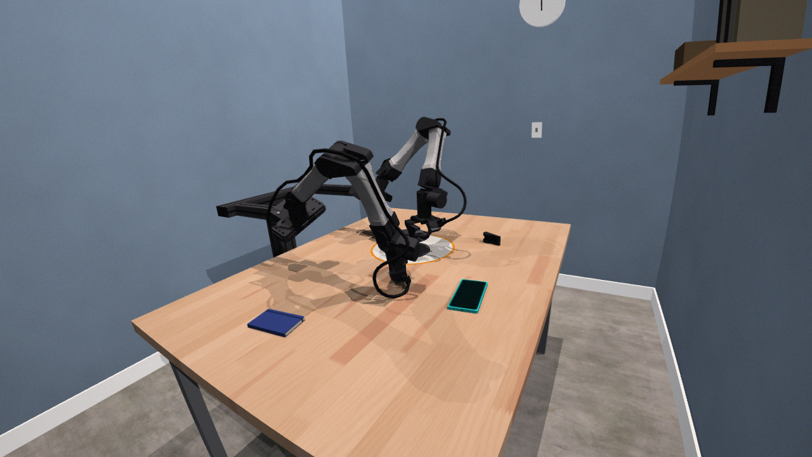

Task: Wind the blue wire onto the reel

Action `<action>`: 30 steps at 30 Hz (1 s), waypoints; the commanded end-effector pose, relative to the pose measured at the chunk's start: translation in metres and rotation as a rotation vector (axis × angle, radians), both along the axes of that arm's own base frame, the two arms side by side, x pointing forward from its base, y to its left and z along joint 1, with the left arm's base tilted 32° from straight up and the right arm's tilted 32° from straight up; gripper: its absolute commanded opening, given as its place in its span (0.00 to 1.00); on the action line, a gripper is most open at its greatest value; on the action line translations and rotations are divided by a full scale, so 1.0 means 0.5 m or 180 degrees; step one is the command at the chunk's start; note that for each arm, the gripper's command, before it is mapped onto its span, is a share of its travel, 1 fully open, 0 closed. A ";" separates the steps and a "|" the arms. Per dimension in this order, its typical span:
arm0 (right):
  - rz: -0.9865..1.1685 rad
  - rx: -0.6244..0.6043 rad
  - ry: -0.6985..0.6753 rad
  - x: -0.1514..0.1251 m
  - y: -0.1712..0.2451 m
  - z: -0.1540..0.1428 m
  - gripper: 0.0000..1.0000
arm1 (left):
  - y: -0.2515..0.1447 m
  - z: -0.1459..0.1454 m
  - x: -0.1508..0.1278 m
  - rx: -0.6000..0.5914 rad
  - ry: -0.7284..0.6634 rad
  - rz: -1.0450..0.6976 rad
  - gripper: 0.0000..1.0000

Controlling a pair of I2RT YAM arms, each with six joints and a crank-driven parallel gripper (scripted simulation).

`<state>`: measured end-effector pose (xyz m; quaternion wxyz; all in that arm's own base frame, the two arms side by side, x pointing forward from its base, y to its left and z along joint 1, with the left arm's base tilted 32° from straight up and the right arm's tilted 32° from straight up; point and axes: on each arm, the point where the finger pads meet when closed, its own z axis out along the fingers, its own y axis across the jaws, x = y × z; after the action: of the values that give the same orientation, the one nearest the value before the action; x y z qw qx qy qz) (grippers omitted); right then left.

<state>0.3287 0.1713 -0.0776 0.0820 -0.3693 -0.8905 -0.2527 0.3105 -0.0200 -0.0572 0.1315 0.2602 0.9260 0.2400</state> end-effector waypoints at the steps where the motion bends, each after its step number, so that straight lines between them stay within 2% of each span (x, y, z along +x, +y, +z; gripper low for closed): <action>1: -0.0286 -0.0277 0.0196 0.001 -0.074 -0.152 0.00 | -0.009 0.011 0.015 -0.0044 -0.0083 -0.0025 0.97; 6: -0.0308 -0.0319 0.0179 0.003 -0.086 -0.146 0.00 | -0.009 0.011 0.015 -0.0044 -0.0083 -0.0025 0.88; 8: -0.0308 -0.0319 0.0179 0.003 -0.086 -0.146 0.00 | -0.009 0.011 0.015 -0.0044 -0.0083 -0.0025 0.88; 18: -0.0304 -0.0397 0.0124 0.014 -0.128 -0.123 0.00 | -0.009 0.011 0.015 -0.0044 -0.0083 -0.0025 0.70; 30: 0.0084 -0.0471 -0.0129 0.048 -0.155 -0.095 0.00 | 0.016 0.010 0.014 -0.0044 -0.0083 -0.0025 0.70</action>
<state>0.3147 0.1613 -0.0675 0.1111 -0.3225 -0.9001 -0.2711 0.3094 -0.0234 -0.0591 0.1296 0.2687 0.9268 0.2282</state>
